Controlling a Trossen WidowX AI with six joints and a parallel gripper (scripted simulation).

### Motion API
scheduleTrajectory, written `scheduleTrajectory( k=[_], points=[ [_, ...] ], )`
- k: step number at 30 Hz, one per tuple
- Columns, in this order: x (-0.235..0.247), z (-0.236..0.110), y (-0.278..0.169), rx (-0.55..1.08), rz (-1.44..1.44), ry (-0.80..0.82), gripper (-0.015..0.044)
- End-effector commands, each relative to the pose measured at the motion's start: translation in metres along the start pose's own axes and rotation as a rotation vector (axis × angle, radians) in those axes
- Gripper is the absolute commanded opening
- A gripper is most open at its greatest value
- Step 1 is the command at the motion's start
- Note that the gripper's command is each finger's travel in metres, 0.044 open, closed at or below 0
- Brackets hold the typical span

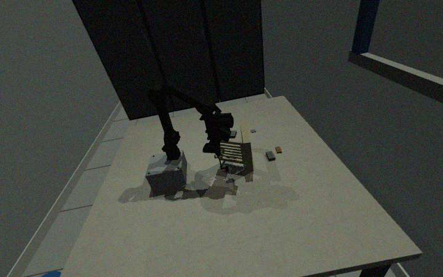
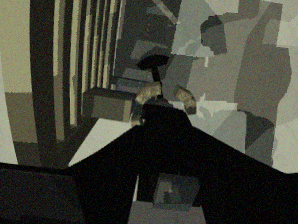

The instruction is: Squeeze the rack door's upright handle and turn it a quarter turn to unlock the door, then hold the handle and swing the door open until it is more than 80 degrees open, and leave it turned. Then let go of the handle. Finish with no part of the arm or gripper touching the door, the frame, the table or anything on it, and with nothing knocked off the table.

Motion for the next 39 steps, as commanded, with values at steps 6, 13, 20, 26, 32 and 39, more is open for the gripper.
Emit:
scheduleTrajectory(
  k=[6,13,20,26,32,39],
  points=[
    [-0.013,0.000,0.005,-0.002,-0.142,0.004,0.0022],
    [-0.026,0.000,0.011,-0.003,-0.245,0.002,0.0022],
    [-0.037,0.000,0.018,-0.003,-0.347,0.001,0.0022],
    [-0.047,0.000,0.024,-0.004,-0.436,0.000,0.0022],
    [-0.049,0.000,0.026,-0.004,-0.457,-0.001,0.0022],
    [-0.049,0.000,0.026,-0.004,-0.457,-0.001,0.0022]
  ],
)
Point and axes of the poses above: the point midway between the two fingers, 35 mm back from their tips, its own z axis out along the fingers, its own x axis across the jaws, y = z × x, the point moved 4 cm from there along -z, back along the fingers, and after that the axes turned 1 degree about z, right-handed, at the moved point
